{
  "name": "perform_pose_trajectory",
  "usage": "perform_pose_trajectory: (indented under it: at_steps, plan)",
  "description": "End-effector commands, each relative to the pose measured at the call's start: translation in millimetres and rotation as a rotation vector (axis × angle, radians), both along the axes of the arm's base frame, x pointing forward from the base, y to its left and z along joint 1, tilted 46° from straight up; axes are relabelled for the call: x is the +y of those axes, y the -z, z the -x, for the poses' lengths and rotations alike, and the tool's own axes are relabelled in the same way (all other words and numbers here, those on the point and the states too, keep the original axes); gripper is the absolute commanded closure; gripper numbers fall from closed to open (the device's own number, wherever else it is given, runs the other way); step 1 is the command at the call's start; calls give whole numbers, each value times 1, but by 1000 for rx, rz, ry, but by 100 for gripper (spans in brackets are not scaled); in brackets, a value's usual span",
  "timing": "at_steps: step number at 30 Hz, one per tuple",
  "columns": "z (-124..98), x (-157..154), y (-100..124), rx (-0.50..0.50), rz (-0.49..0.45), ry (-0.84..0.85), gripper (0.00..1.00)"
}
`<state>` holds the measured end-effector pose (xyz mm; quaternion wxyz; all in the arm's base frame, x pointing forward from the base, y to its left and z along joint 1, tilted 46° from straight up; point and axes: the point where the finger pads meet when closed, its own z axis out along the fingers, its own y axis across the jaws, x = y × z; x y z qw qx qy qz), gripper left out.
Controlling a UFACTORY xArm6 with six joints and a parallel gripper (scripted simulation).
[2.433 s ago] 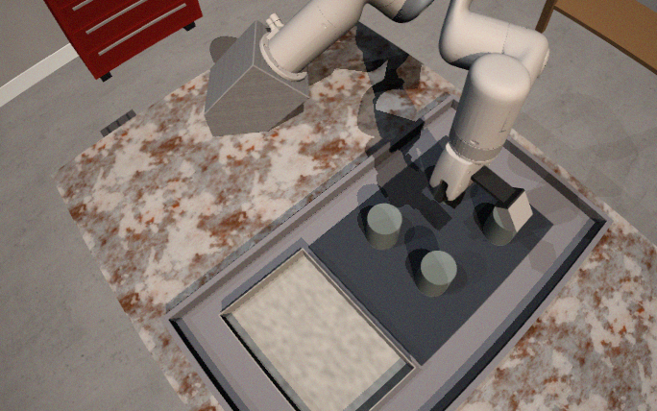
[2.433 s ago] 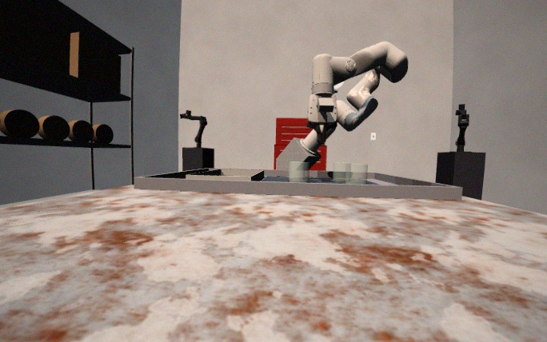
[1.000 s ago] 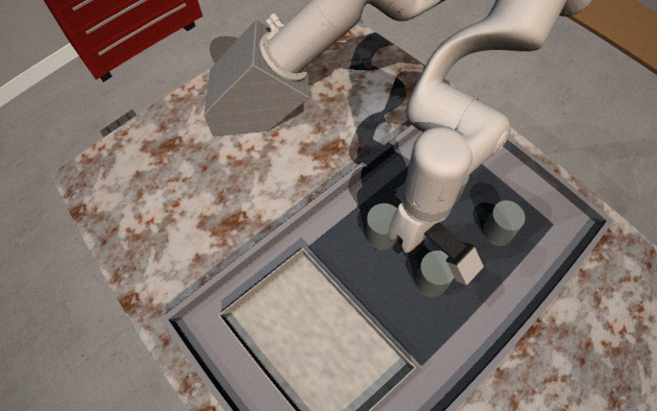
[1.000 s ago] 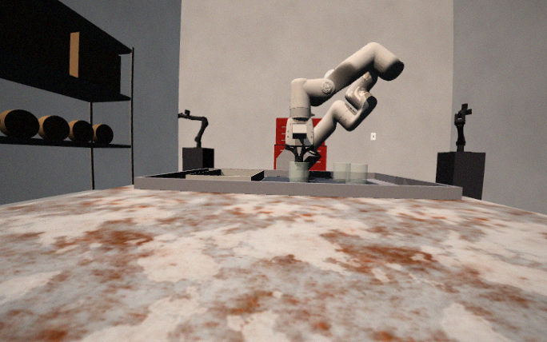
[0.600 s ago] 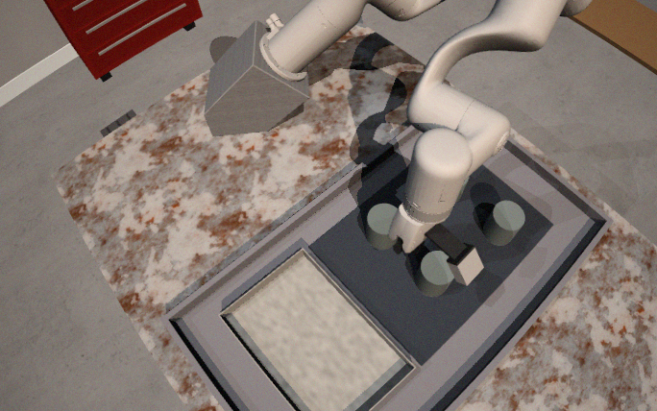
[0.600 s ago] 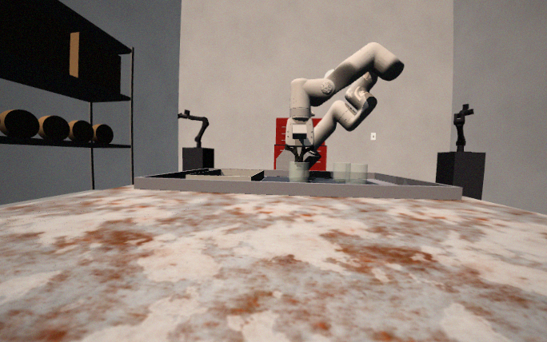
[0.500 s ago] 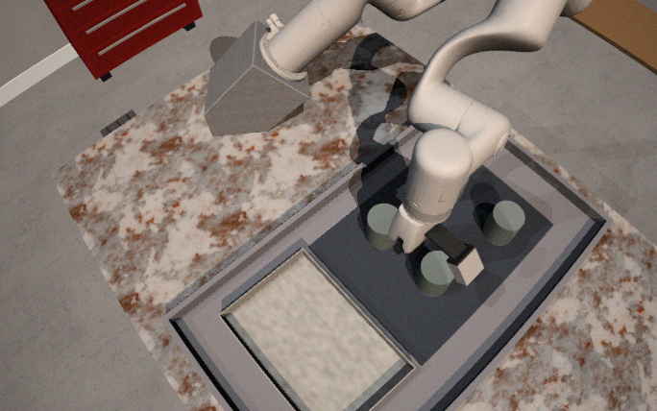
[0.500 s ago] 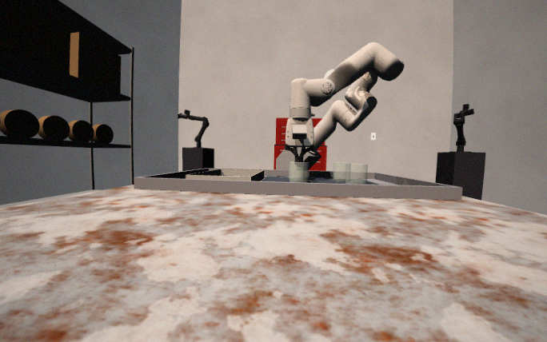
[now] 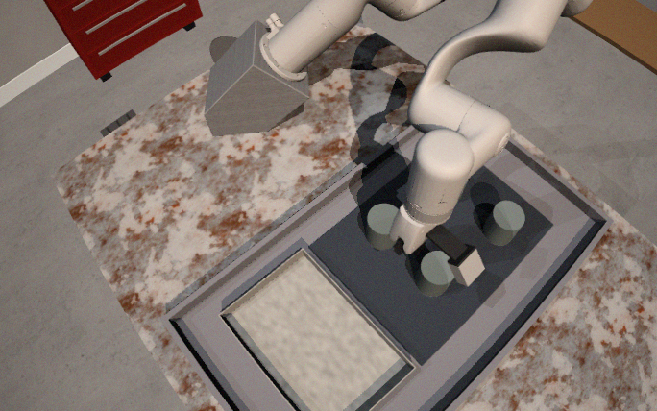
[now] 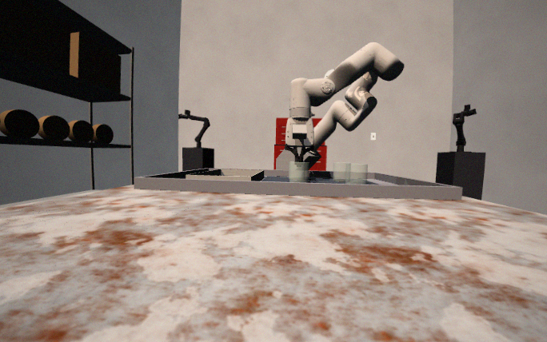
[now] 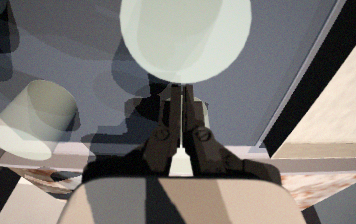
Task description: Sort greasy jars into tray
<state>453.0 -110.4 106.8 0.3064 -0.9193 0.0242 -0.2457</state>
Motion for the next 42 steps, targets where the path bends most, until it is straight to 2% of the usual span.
perform_pose_trajectory:
  at_steps: [1,42]
  plan:
    - [-1,-1,-1,-2,2,1,100]
    - [-5,-2,-3,-2,2,1,100]
